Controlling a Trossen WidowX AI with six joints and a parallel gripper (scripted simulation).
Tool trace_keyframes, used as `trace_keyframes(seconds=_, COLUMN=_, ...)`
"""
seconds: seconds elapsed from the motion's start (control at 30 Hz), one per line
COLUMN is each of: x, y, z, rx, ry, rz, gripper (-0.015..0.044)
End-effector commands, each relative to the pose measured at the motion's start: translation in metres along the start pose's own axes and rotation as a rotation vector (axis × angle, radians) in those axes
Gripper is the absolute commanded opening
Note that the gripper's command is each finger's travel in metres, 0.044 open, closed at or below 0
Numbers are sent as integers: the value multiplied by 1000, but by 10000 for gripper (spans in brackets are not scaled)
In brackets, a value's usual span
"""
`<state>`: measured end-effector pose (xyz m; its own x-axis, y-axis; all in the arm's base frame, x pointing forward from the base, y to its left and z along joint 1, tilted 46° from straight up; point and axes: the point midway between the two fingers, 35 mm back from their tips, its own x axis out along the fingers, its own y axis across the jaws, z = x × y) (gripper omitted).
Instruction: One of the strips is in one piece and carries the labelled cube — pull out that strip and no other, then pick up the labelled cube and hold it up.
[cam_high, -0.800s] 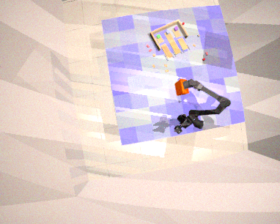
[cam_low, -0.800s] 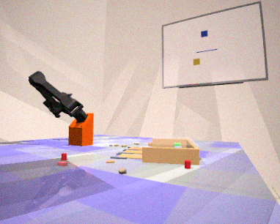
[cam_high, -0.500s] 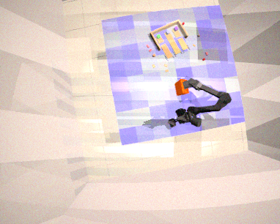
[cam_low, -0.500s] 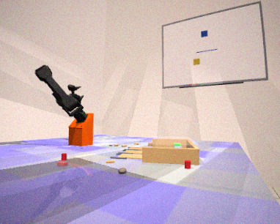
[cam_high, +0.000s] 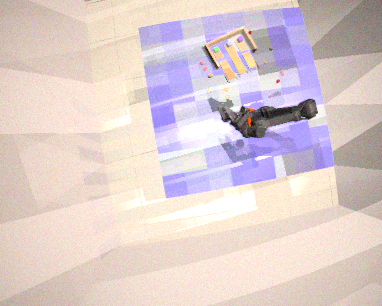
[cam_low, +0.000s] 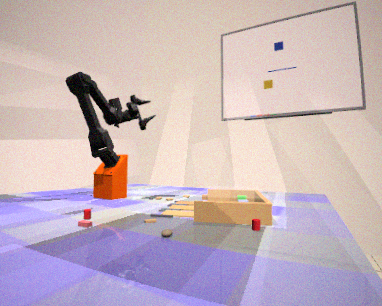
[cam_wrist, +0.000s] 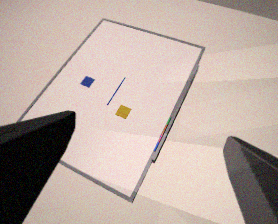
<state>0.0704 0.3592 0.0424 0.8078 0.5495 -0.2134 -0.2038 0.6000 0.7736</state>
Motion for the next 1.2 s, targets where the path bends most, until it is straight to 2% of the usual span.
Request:
trace_keyframes(seconds=0.0, x=33, y=-23, z=48, rx=-188, ry=-90, rz=-116, gripper=400)
trace_keyframes(seconds=0.2, x=69, y=-73, z=135, rx=-484, ry=-195, rz=-361, gripper=400)
trace_keyframes(seconds=0.37, x=74, y=-121, z=207, rx=-710, ry=-215, rz=-598, gripper=400)
trace_keyframes(seconds=0.53, x=58, y=-173, z=272, rx=-907, ry=-168, rz=-850, gripper=400)
trace_keyframes(seconds=0.73, x=14, y=-232, z=336, rx=-1094, ry=-19, rz=-1151, gripper=400)
trace_keyframes(seconds=0.87, x=-20, y=-263, z=363, rx=-1170, ry=107, rz=-1306, gripper=400)
trace_keyframes(seconds=1.17, x=-22, y=-264, z=364, rx=-1173, ry=114, rz=-1314, gripper=400)
